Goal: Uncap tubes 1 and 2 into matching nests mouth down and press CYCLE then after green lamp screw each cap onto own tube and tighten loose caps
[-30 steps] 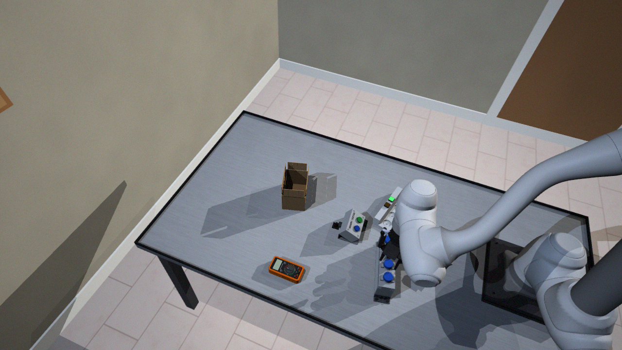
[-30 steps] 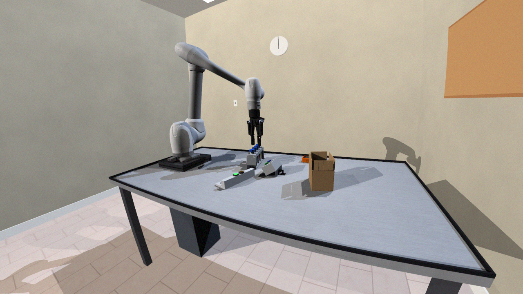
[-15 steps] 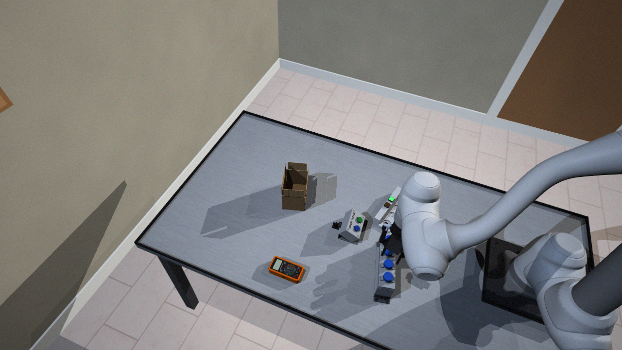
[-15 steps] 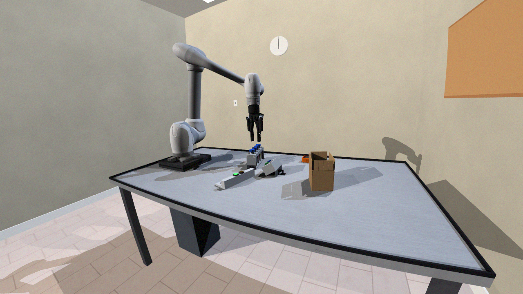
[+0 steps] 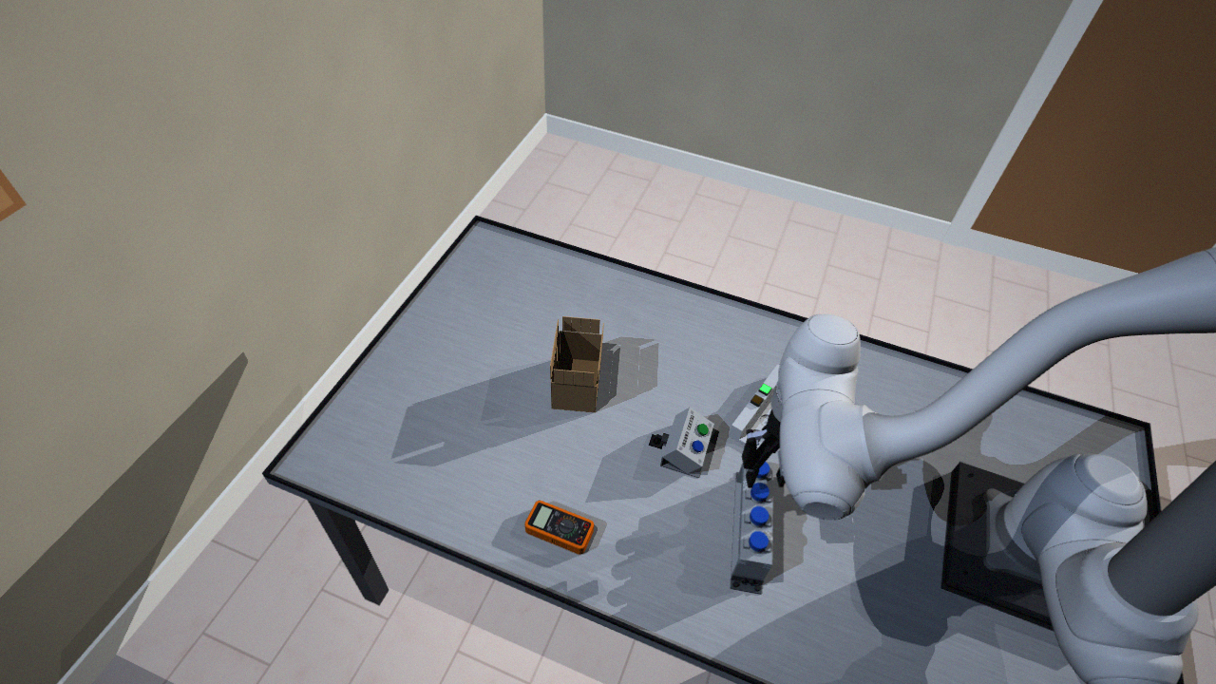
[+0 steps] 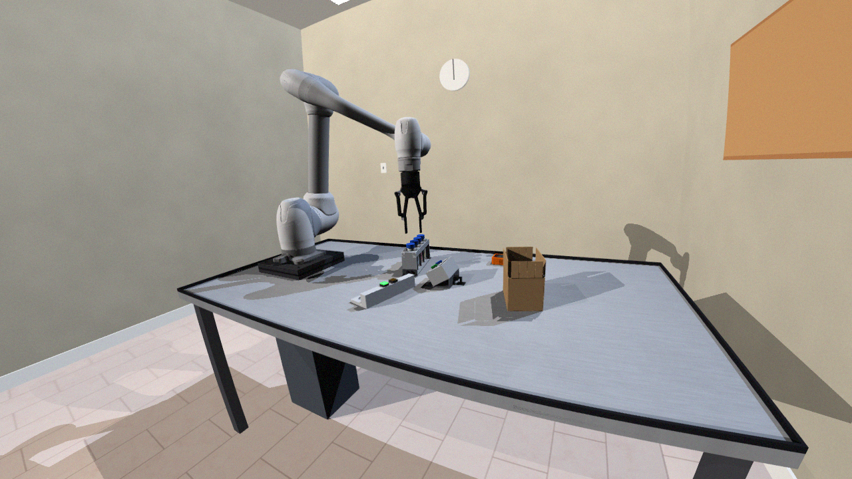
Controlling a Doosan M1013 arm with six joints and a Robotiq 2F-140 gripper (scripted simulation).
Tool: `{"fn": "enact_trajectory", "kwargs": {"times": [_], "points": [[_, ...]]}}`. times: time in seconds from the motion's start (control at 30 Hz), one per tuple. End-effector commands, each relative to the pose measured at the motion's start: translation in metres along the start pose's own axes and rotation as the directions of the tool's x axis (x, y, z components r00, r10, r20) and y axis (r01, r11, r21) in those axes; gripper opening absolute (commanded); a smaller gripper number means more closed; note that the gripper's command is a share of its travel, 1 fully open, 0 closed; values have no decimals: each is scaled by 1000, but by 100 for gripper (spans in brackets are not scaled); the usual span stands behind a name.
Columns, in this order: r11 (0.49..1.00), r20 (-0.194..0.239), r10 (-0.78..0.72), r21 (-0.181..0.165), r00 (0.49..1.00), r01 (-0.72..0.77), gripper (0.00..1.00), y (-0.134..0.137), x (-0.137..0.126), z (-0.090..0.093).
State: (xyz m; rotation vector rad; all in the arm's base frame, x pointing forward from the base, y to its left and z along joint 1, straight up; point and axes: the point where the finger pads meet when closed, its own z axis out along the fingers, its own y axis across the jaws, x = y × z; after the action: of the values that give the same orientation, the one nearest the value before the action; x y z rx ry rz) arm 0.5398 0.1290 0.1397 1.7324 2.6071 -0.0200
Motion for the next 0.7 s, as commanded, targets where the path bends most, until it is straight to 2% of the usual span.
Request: {"fn": "enact_trajectory", "kwargs": {"times": [0.0, 0.43, 0.67], "points": [[1000, -17, -23, -1, 1000, 23, 41, 0, 0, 2], [1000, -17, -23, -1, 1000, 23, 41, 0, 1, 35], [1000, -17, -23, -1, 1000, 23, 41, 0, 1, 35]]}}
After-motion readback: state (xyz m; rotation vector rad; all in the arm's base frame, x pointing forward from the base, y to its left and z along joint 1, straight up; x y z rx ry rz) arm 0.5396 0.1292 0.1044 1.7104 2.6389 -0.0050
